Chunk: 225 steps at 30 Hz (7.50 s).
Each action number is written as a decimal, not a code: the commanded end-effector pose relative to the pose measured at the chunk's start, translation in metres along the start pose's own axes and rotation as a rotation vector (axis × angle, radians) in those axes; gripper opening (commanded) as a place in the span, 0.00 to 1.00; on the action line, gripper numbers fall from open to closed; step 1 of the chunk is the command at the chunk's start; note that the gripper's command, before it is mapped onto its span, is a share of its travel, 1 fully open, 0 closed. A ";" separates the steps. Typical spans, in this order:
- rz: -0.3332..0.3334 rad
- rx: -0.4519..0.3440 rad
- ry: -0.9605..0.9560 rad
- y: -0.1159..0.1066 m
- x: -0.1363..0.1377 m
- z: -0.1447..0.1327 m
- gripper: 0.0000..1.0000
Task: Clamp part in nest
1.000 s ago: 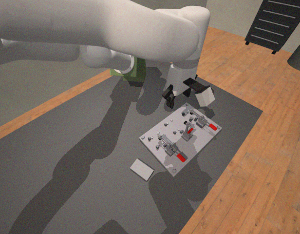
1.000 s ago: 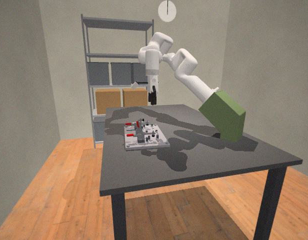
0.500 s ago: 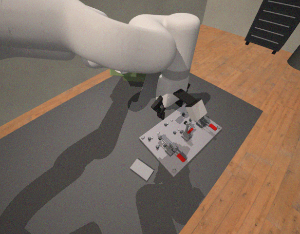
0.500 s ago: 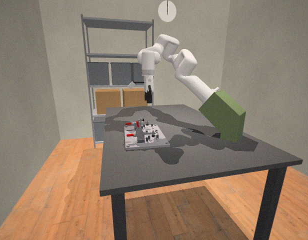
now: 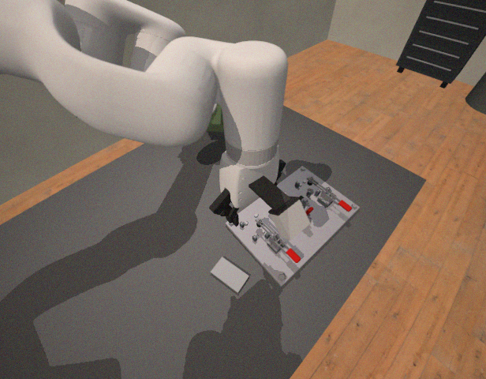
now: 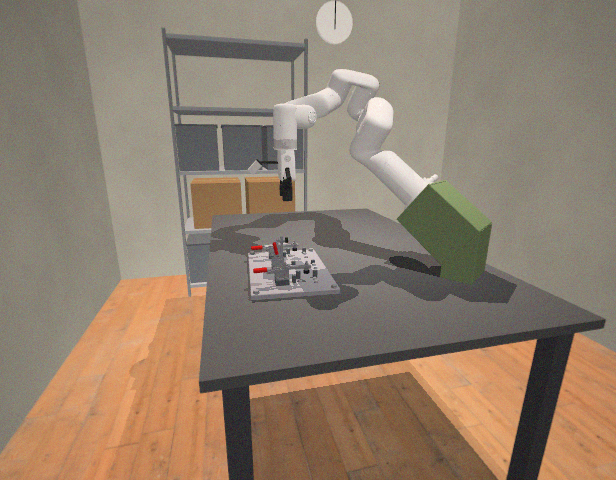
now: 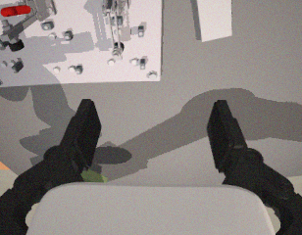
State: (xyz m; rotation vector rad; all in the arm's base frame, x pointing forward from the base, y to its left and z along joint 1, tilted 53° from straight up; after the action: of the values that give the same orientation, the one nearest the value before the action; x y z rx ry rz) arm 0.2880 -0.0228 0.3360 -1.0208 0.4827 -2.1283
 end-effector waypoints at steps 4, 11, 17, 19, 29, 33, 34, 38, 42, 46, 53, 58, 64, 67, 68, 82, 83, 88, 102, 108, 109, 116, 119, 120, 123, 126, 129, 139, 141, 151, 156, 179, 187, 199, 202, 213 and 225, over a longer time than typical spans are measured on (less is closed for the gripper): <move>0.023 -0.004 -0.005 0.001 0.048 0.022 1.00; 0.023 -0.004 -0.005 0.001 0.077 0.035 1.00; 0.023 -0.004 -0.005 0.002 0.088 0.040 1.00; 0.023 -0.004 -0.005 0.002 0.088 0.040 1.00; 0.023 -0.004 -0.005 0.002 0.090 0.041 1.00; 0.023 -0.004 -0.005 0.002 0.090 0.041 1.00; 0.023 -0.004 -0.005 0.002 0.090 0.041 1.00; 0.023 -0.004 -0.005 0.002 0.090 0.041 1.00; 0.023 -0.004 -0.013 0.002 0.090 0.041 1.00; 0.023 -0.003 -0.074 0.002 0.090 0.041 1.00; 0.024 -0.002 -0.197 0.002 0.090 0.041 1.00; 0.024 -0.001 -0.263 0.002 0.090 0.041 1.00; 0.024 -0.001 -0.265 0.002 0.090 0.041 1.00; 0.024 -0.001 -0.265 0.002 0.090 0.041 1.00; 0.024 -0.001 -0.265 0.002 0.090 0.041 1.00; 0.024 -0.001 -0.265 0.002 0.090 0.041 1.00; 0.024 -0.001 -0.265 0.002 0.090 0.041 1.00; 0.024 -0.001 -0.265 0.002 0.090 0.042 1.00; 0.024 -0.001 -0.265 0.002 0.090 0.042 1.00; 0.024 -0.001 -0.265 0.002 0.090 0.042 1.00; 0.024 -0.001 -0.265 0.002 0.090 0.042 1.00; 0.024 -0.001 -0.265 0.008 0.090 0.042 1.00; 0.024 -0.001 -0.265 0.014 0.090 0.042 1.00; 0.024 -0.001 -0.265 0.014 0.090 0.042 1.00; 0.024 -0.001 -0.265 0.019 0.090 0.041 1.00; 0.024 -0.001 -0.265 0.028 0.090 0.041 1.00; 0.024 -0.001 -0.265 0.039 0.089 0.041 1.00; 0.024 -0.001 -0.265 0.077 0.089 0.041 1.00; 0.024 -0.001 -0.265 0.087 0.088 0.041 1.00; 0.024 -0.001 -0.265 0.139 0.087 0.041 1.00; 0.024 -0.001 -0.265 0.149 0.087 0.041 1.00; 0.024 -0.001 -0.265 0.166 0.087 0.041 1.00; 0.024 -0.001 -0.265 0.166 0.087 0.041 1.00; 0.024 -0.001 -0.265 0.175 0.086 0.041 1.00; 0.024 -0.001 -0.265 0.181 0.086 0.041 1.00; 0.024 -0.001 -0.265 0.193 0.086 0.041 1.00; 0.024 -0.001 -0.265 0.195 0.086 0.041 1.00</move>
State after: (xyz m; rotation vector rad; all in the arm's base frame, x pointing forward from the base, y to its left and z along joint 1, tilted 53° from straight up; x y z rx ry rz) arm 0.3691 -0.2185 0.2894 -1.2709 0.3667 -1.9333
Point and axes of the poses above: the point where the finger pads meet when closed, its own y axis out along the fingers, its own x axis across the jaws, z = x × y, the point moved 6 cm from there along -y, back along the fingers, and after that the axes turned 10 degrees about y, right-handed, at the moved point
